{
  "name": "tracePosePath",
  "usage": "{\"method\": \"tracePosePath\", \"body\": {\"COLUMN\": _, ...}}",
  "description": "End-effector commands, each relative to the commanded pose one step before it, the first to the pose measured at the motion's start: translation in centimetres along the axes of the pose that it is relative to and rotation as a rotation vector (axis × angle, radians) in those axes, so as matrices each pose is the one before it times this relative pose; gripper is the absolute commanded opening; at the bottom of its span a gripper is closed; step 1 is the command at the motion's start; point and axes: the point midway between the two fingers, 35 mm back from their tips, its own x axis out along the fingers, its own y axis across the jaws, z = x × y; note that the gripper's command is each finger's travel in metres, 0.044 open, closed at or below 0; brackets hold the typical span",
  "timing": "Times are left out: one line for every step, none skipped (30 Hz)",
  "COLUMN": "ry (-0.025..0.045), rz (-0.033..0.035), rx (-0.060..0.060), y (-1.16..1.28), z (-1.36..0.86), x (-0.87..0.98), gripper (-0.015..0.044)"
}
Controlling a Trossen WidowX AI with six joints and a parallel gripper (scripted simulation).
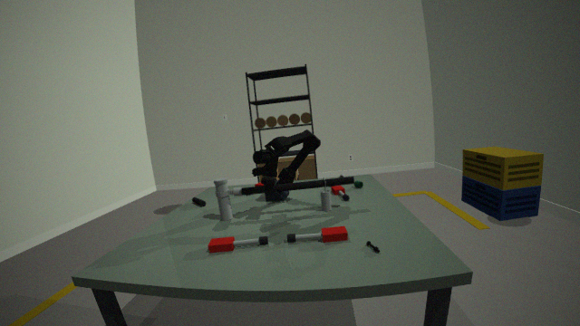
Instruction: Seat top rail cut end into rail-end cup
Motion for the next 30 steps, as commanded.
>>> {"method": "tracePosePath", "body": {"ry": -0.01326, "rz": 0.00543, "rx": 0.0000, "y": 0.072, "z": 0.410, "x": -0.324, "gripper": 0.0000}}
{"method": "tracePosePath", "body": {"ry": 0.00000, "rz": 0.00000, "rx": 0.0000, "y": 0.003, "z": 0.001, "x": -0.011, "gripper": 0.0000}}
{"method": "tracePosePath", "body": {"ry": 0.00000, "rz": 0.00000, "rx": 0.0000, "y": 0.003, "z": 0.001, "x": -0.011, "gripper": 0.0000}}
{"method": "tracePosePath", "body": {"ry": 0.00000, "rz": 0.00000, "rx": 0.0000, "y": 0.003, "z": 0.000, "x": -0.010, "gripper": 0.0000}}
{"method": "tracePosePath", "body": {"ry": 0.00000, "rz": 0.00000, "rx": 0.0000, "y": 0.003, "z": 0.000, "x": -0.010, "gripper": 0.0000}}
{"method": "tracePosePath", "body": {"ry": 0.00000, "rz": 0.00000, "rx": 0.0000, "y": 0.003, "z": 0.000, "x": -0.010, "gripper": 0.0000}}
{"method": "tracePosePath", "body": {"ry": 0.00000, "rz": 0.00000, "rx": 0.0000, "y": 0.003, "z": 0.000, "x": -0.010, "gripper": 0.0000}}
{"method": "tracePosePath", "body": {"ry": 0.00000, "rz": 0.00000, "rx": 0.0000, "y": 0.003, "z": 0.000, "x": -0.010, "gripper": 0.0000}}
{"method": "tracePosePath", "body": {"ry": 0.00000, "rz": 0.00000, "rx": 0.0000, "y": 0.003, "z": 0.000, "x": -0.010, "gripper": 0.0000}}
{"method": "tracePosePath", "body": {"ry": 0.00000, "rz": 0.00000, "rx": 0.0000, "y": 0.003, "z": 0.000, "x": -0.010, "gripper": 0.0000}}
{"method": "tracePosePath", "body": {"ry": 0.00000, "rz": 0.00000, "rx": 0.0000, "y": 0.003, "z": 0.000, "x": -0.010, "gripper": 0.0000}}
{"method": "tracePosePath", "body": {"ry": 0.00000, "rz": 0.00000, "rx": 0.0000, "y": 0.003, "z": 0.000, "x": -0.010, "gripper": 0.0000}}
{"method": "tracePosePath", "body": {"ry": 0.00000, "rz": 0.00000, "rx": 0.0000, "y": 0.003, "z": 0.000, "x": -0.010, "gripper": 0.0000}}
{"method": "tracePosePath", "body": {"ry": 0.01431, "rz": -0.00681, "rx": -0.0012, "y": -0.085, "z": -0.417, "x": 0.401, "gripper": 0.0000}}
{"method": "tracePosePath", "body": {"ry": 0.00000, "rz": 0.00000, "rx": 0.0000, "y": 0.000, "z": 0.000, "x": 0.000, "gripper": 0.0000}}
{"method": "tracePosePath", "body": {"ry": 0.00000, "rz": 0.00000, "rx": 0.0000, "y": 0.000, "z": 0.000, "x": 0.000, "gripper": 0.0000}}
{"method": "tracePosePath", "body": {"ry": 0.00000, "rz": 0.00000, "rx": 0.0000, "y": 0.000, "z": 0.000, "x": 0.000, "gripper": 0.0000}}
{"method": "tracePosePath", "body": {"ry": 0.00000, "rz": 0.00000, "rx": 0.0000, "y": 0.000, "z": 0.000, "x": 0.000, "gripper": 0.0000}}
{"method": "tracePosePath", "body": {"ry": -0.00001, "rz": 0.00000, "rx": 0.0000, "y": 0.001, "z": 0.012, "x": 0.002, "gripper": 0.0000}}
{"method": "tracePosePath", "body": {"ry": -0.00002, "rz": 0.00000, "rx": 0.0000, "y": 0.003, "z": 0.025, "x": 0.003, "gripper": 0.0000}}
{"method": "tracePosePath", "body": {"ry": -0.00002, "rz": 0.00000, "rx": 0.0000, "y": 0.004, "z": 0.036, "x": 0.004, "gripper": 0.0000}}
{"method": "tracePosePath", "body": {"ry": -0.00003, "rz": 0.00000, "rx": 0.0000, "y": 0.004, "z": 0.047, "x": 0.007, "gripper": 0.0000}}
{"method": "tracePosePath", "body": {"ry": -0.00003, "rz": 0.00001, "rx": 0.0000, "y": 0.004, "z": 0.059, "x": 0.011, "gripper": 0.0000}}
{"method": "tracePosePath", "body": {"ry": -0.00004, "rz": 0.00001, "rx": 0.0000, "y": 0.005, "z": 0.070, "x": 0.014, "gripper": 0.0000}}
{"method": "tracePosePath", "body": {"ry": -0.00004, "rz": 0.00001, "rx": 0.0000, "y": 0.004, "z": 0.077, "x": 0.013, "gripper": 0.0000}}
{"method": "tracePosePath", "body": {"ry": -0.00004, "rz": 0.00000, "rx": 0.0000, "y": 0.003, "z": 0.074, "x": 0.007, "gripper": 0.0000}}
{"method": "tracePosePath", "body": {"ry": -0.00004, "rz": 0.00000, "rx": 0.0000, "y": 0.005, "z": 0.074, "x": 0.001, "gripper": 0.0000}}
{"method": "tracePosePath", "body": {"ry": -0.00004, "rz": 0.00000, "rx": 0.0000, "y": 0.007, "z": 0.077, "x": -0.003, "gripper": 0.0000}}
{"method": "tracePosePath", "body": {"ry": -0.00004, "rz": 0.00001, "rx": 0.0000, "y": 0.010, "z": 0.073, "x": -0.004, "gripper": 0.0000}}
{"method": "tracePosePath", "body": {"ry": -0.00004, "rz": 0.00001, "rx": 0.0000, "y": 0.014, "z": 0.075, "x": -0.002, "gripper": 0.0000}}
